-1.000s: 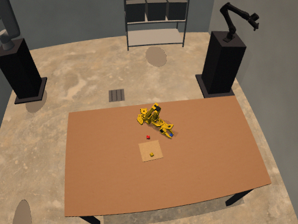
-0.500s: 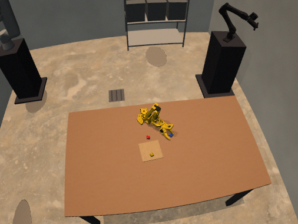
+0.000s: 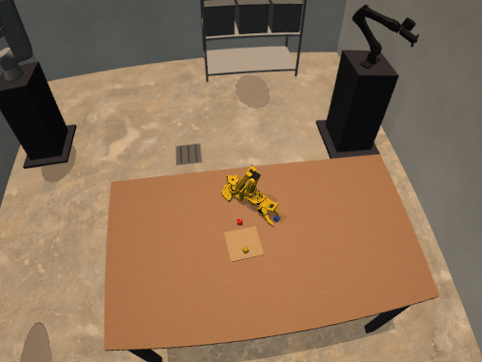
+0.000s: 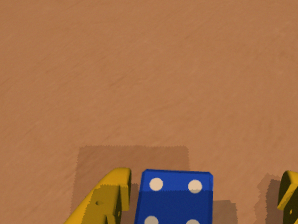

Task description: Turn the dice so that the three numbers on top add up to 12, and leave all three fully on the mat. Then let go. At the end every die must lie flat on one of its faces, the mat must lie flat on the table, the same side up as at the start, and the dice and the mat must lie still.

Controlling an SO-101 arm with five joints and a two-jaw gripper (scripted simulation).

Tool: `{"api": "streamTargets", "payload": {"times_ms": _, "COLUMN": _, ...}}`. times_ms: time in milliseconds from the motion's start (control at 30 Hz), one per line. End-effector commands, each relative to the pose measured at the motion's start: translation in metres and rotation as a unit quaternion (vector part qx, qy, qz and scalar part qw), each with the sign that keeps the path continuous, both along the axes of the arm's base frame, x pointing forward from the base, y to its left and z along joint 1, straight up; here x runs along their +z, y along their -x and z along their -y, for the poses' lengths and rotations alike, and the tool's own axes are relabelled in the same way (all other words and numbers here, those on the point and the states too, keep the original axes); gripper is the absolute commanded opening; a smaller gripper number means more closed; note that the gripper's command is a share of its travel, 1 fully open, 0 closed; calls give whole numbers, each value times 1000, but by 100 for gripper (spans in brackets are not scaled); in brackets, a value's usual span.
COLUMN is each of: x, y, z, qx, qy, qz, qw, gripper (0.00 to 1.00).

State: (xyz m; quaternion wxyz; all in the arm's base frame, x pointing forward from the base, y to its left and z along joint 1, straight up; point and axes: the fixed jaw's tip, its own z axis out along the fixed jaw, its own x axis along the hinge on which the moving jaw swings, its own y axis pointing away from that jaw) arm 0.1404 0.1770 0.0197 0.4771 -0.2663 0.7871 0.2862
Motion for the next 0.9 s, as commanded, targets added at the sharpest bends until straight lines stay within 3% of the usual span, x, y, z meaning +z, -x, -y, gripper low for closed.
{"api": "streamTargets", "payload": {"times_ms": 0, "x": 9, "y": 4, "z": 0, "qx": -37, "qy": -90, "qz": -76, "qw": 992, "gripper": 29}}
{"api": "streamTargets", "payload": {"times_ms": 67, "x": 11, "y": 6, "z": 3, "qx": -60, "qy": -132, "qz": -124, "qw": 982, "gripper": 29}}
{"api": "streamTargets", "payload": {"times_ms": 133, "x": 11, "y": 6, "z": 3, "qx": -60, "qy": -132, "qz": -124, "qw": 982, "gripper": 29}}
{"api": "streamTargets", "payload": {"times_ms": 233, "x": 14, "y": 9, "z": 6, "qx": -94, "qy": -194, "qz": -195, "qw": 957, "gripper": 29}}
{"api": "streamTargets", "payload": {"times_ms": 867, "x": 17, "y": 14, "z": 13, "qx": -94, "qy": -176, "qz": -192, "qw": 961, "gripper": 29}}
